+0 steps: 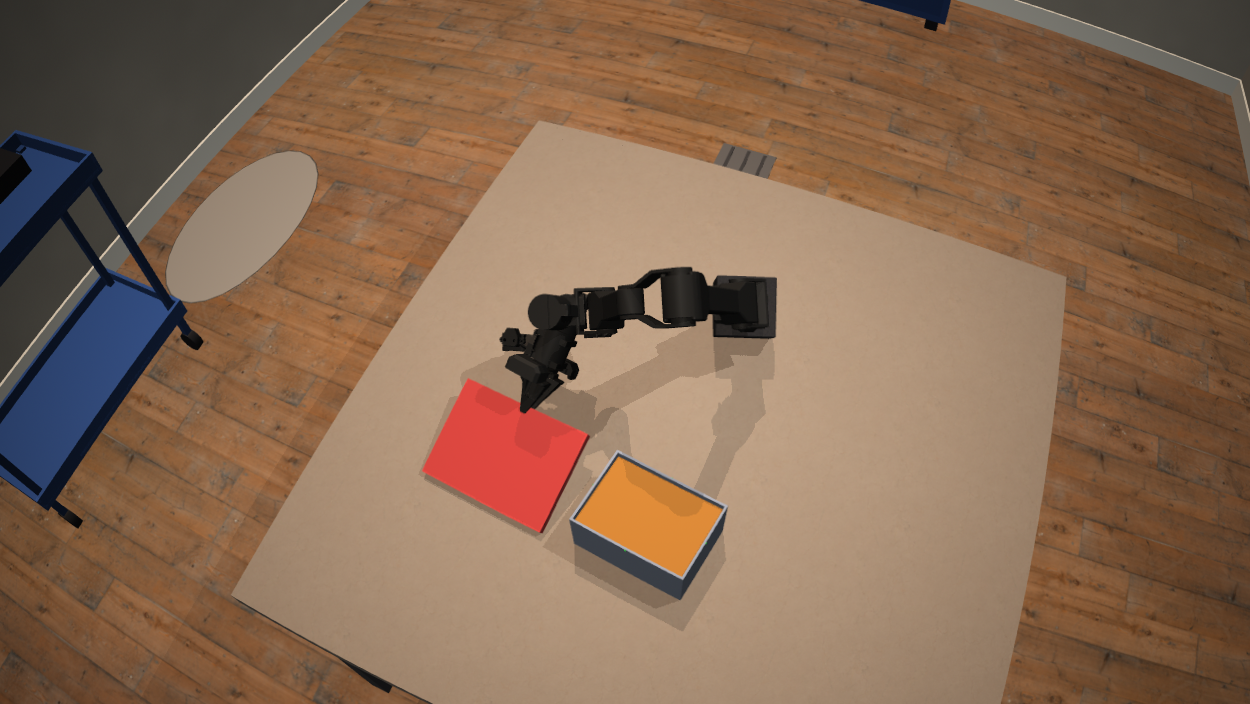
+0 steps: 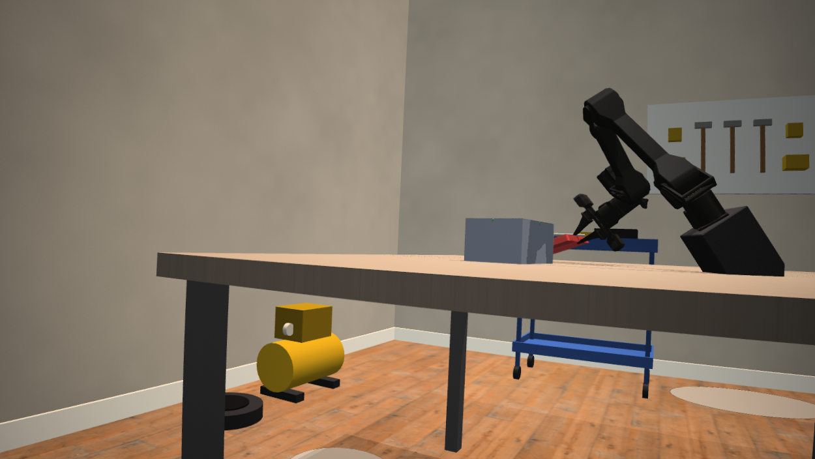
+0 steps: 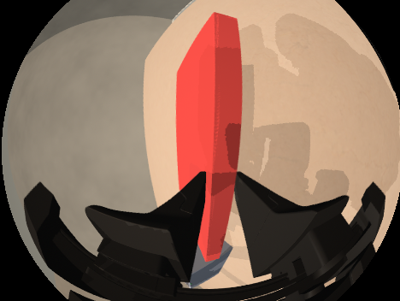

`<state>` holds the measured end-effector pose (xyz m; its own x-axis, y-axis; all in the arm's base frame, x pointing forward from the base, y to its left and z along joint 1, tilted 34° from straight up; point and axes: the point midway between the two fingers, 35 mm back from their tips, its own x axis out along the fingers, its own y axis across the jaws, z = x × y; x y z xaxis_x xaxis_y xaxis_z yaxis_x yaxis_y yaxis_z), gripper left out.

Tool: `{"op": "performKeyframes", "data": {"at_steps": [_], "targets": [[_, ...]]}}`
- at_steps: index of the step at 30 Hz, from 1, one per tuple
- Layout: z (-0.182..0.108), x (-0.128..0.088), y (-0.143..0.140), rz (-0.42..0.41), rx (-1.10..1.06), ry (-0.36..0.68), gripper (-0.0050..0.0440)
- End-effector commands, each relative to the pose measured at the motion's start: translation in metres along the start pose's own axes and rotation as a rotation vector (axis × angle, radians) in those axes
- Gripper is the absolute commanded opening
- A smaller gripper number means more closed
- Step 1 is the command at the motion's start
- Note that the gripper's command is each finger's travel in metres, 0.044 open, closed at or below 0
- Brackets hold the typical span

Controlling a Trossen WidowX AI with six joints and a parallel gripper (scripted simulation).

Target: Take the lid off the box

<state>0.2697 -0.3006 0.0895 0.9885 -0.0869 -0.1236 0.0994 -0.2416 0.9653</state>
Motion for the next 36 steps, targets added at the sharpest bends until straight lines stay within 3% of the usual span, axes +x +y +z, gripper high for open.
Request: {"op": "performKeyframes", "data": {"at_steps": [1, 7, 8, 11, 36], "targets": [[0.0, 0.0, 0.0, 0.0, 0.0, 0.0, -0.005], [0.0, 0.0, 0.0, 0.0, 0.0, 0.0, -0.005], [0.0, 0.0, 0.0, 0.0, 0.0, 0.0, 0.0024], [0.0, 0.001, -0.002, 0.0, 0.0, 0.0, 0.0094], [0.0, 0.004, -0.011, 0.0, 0.0, 0.0, 0.0107]]}}
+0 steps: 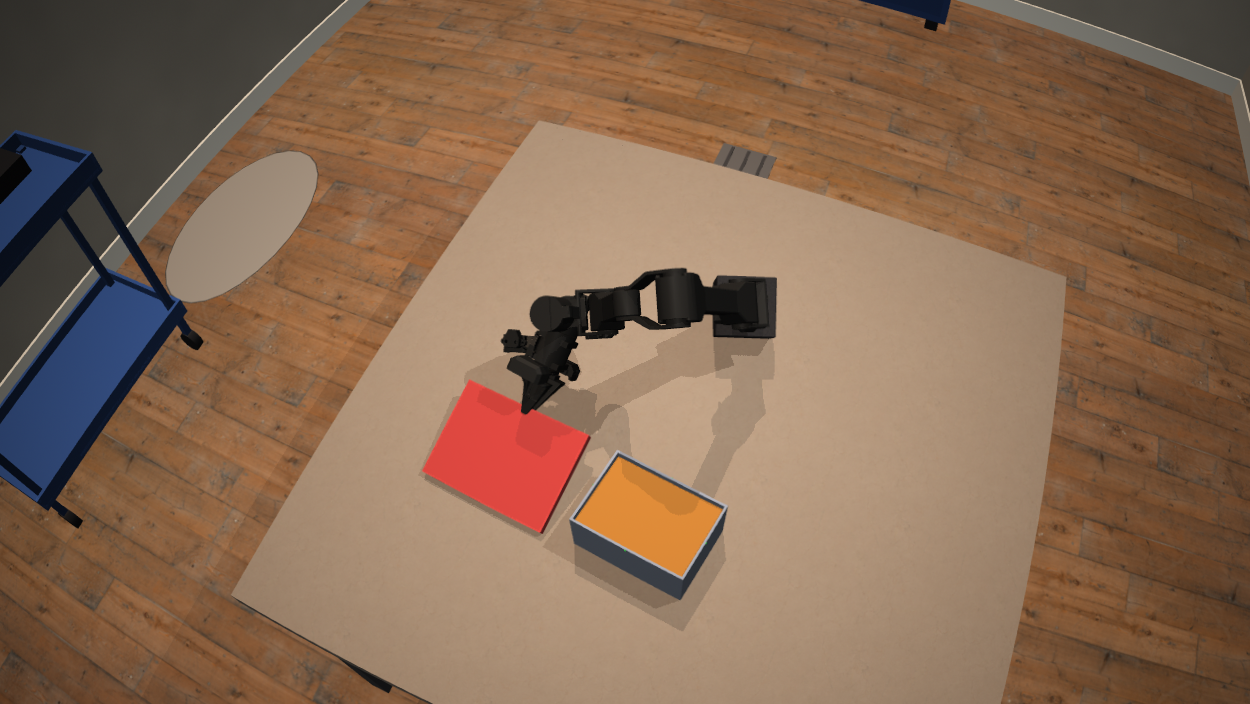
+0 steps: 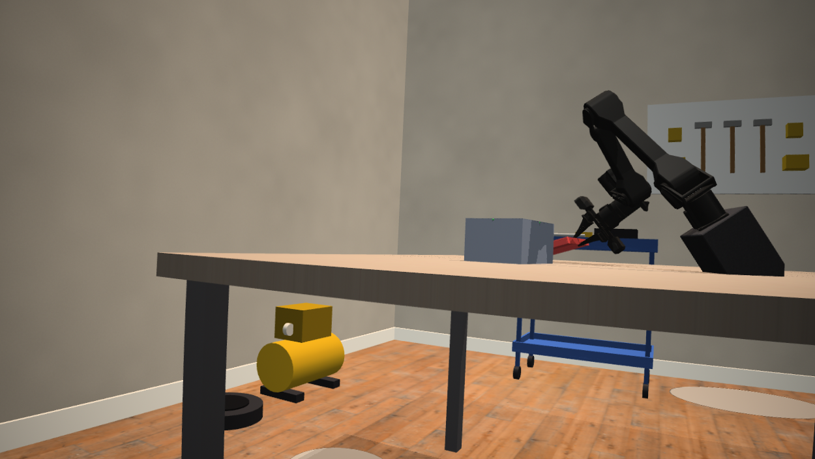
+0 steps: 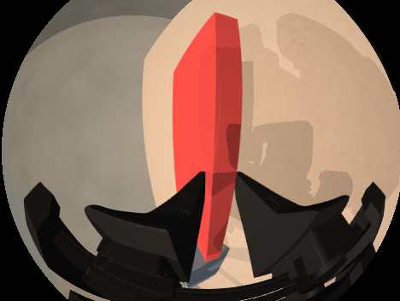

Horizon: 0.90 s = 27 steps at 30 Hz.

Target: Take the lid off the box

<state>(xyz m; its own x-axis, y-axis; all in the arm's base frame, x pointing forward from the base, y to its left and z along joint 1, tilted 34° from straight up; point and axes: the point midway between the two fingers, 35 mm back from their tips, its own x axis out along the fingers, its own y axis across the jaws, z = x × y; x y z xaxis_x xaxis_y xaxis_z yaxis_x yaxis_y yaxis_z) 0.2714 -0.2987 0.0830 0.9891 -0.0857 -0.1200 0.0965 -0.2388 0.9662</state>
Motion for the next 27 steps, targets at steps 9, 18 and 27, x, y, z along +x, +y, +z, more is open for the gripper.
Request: {"op": "performKeyframes", "data": {"at_steps": [9, 18, 27], "targets": [[-0.0001, 0.0033, -0.0082, -0.003, 0.003, -0.002, 0.0112], [-0.0003, 0.0048, -0.0116, -0.003, 0.003, -0.002, 0.0116], [-0.0004, 0.0062, -0.0145, -0.003, 0.003, -0.002, 0.0121]]}}
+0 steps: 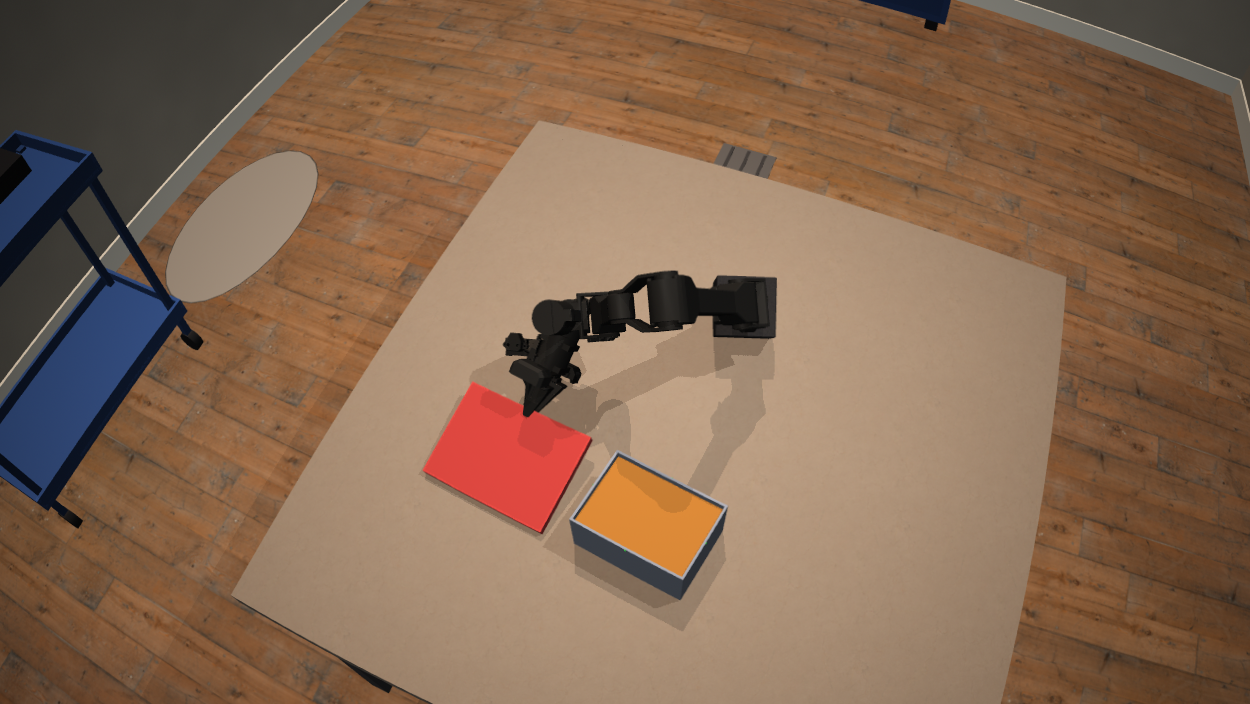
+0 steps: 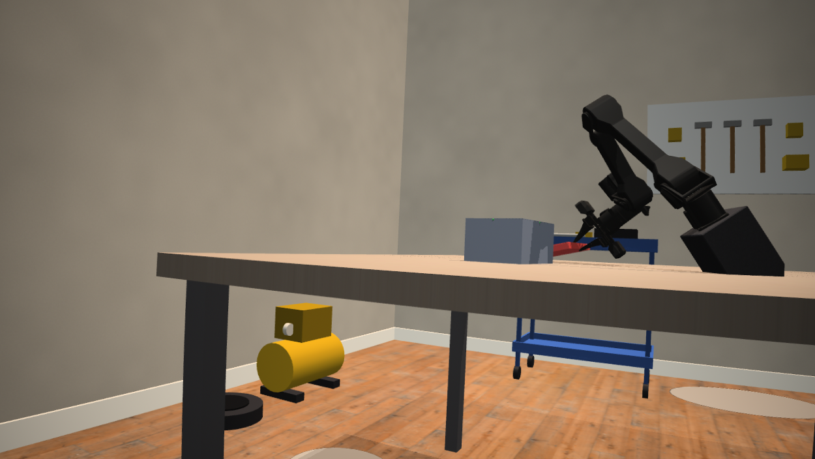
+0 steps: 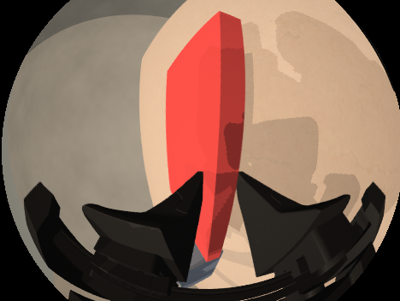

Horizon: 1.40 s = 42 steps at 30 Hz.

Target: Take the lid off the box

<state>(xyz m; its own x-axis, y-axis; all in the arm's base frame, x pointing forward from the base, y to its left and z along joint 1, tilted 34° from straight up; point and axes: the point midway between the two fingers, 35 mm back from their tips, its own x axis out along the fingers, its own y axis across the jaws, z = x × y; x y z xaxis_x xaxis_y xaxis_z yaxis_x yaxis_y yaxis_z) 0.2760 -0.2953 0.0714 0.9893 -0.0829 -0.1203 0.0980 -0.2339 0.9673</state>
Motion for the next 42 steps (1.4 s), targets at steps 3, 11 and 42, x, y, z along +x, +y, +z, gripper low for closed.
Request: {"op": "performKeyframes", "data": {"at_steps": [3, 11, 42], "targets": [[0.0007, 0.0014, -0.0045, -0.002, 0.008, -0.005, 0.0122], [0.0005, 0.0028, -0.0074, -0.002, 0.008, -0.005, 0.0127], [0.0, 0.0051, -0.0102, -0.031, 0.043, 0.013, 0.0275]]}}
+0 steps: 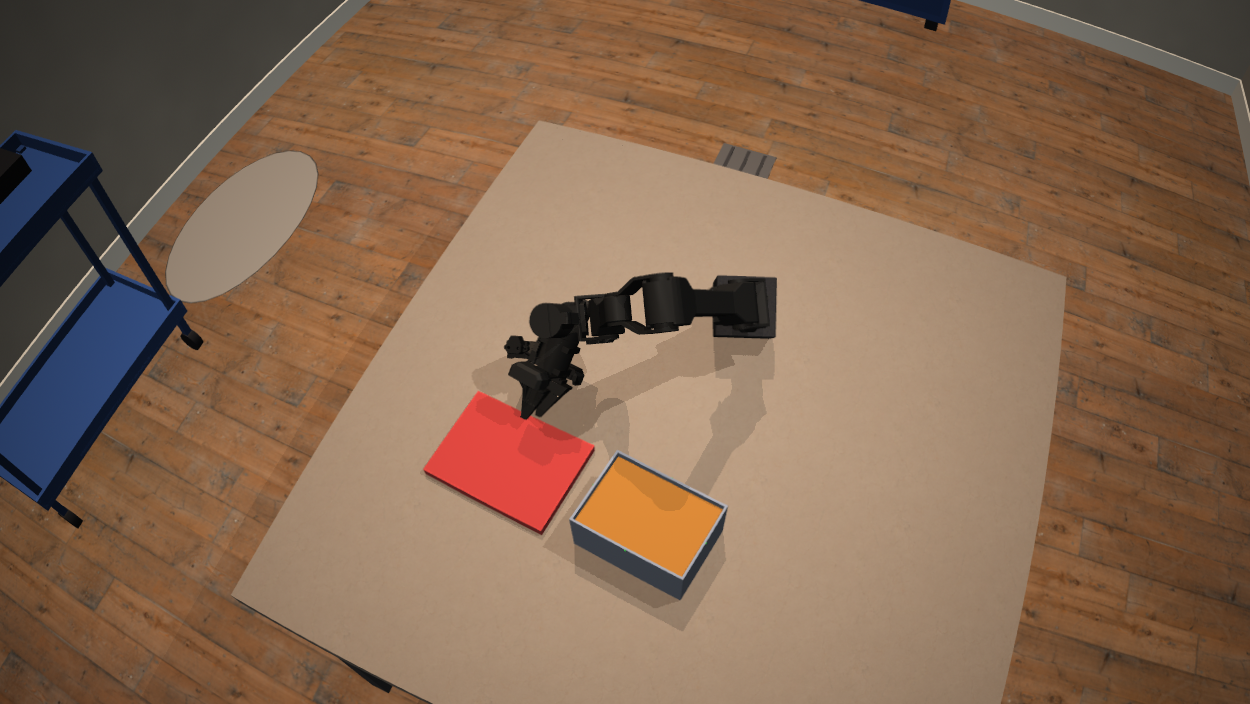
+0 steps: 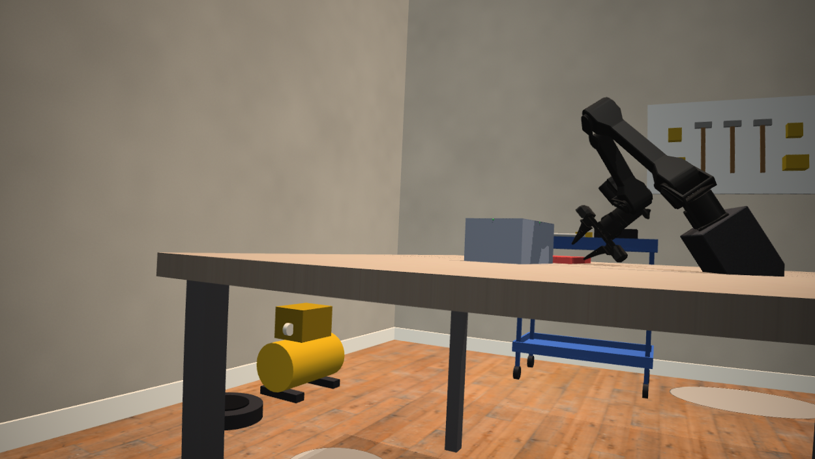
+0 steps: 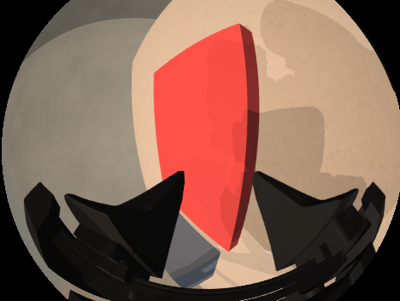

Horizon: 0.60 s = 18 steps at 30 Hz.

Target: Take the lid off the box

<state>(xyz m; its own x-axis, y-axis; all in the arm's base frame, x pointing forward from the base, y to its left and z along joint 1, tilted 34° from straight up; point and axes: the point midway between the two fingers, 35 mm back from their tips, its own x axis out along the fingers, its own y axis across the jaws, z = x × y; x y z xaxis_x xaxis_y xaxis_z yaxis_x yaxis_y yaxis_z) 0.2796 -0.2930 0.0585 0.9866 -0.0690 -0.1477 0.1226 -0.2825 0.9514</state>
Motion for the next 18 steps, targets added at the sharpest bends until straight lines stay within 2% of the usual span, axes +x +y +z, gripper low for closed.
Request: {"op": "performKeyframes", "data": {"at_steps": [1, 18], "targets": [[-0.0004, 0.0001, 0.0025, -0.001, -0.006, 0.007, 0.0275], [0.0001, 0.0019, -0.0011, -0.001, -0.001, 0.001, 0.0275]]}}
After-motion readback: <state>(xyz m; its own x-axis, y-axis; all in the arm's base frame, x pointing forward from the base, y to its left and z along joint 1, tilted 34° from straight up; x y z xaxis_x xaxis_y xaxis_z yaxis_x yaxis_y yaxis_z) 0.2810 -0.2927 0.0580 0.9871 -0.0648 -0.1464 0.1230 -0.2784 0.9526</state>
